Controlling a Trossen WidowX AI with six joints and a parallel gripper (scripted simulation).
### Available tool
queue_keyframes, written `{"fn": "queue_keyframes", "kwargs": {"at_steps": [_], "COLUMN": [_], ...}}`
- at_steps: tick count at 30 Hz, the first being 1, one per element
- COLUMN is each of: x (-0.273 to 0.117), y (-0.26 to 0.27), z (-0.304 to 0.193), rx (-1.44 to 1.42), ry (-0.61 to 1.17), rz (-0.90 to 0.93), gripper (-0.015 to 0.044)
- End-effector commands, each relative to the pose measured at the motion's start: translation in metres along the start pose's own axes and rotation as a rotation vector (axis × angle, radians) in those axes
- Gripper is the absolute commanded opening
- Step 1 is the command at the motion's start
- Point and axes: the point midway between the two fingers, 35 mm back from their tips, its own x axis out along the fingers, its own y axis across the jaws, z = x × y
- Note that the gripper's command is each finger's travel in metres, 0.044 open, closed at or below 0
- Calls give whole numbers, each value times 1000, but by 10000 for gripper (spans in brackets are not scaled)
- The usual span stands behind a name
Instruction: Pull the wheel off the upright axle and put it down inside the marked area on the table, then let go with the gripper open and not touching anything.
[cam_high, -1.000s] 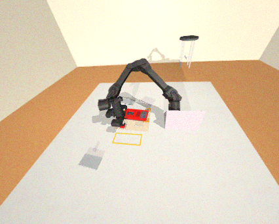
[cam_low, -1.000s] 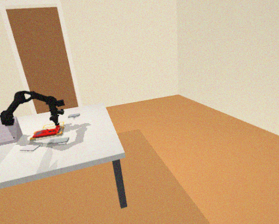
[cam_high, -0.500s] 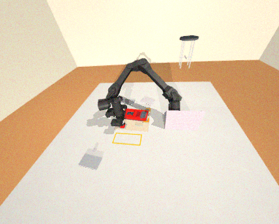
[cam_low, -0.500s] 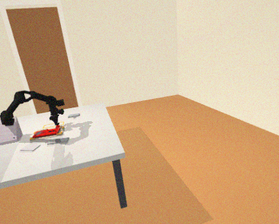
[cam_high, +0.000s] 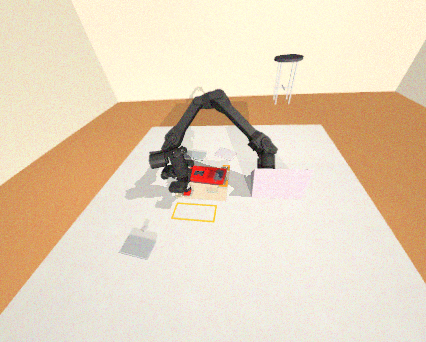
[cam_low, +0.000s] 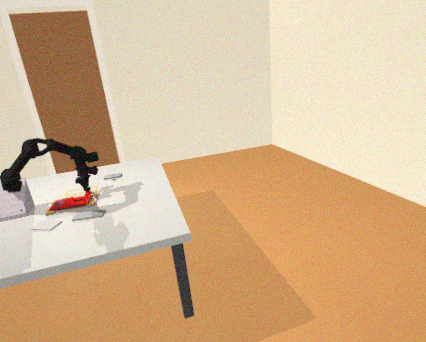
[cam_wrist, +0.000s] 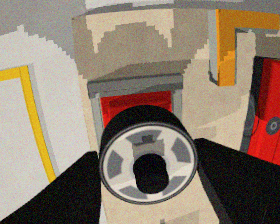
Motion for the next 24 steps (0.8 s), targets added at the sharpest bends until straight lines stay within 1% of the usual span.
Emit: {"fn": "queue_keyframes", "kwargs": {"at_steps": [1,24], "x": [-7,-15], "y": [1,1], "z": [0,0], "rx": [-11,-12], "ry": [-6,-7], "rz": [0,0], "gripper": [0,0]}}
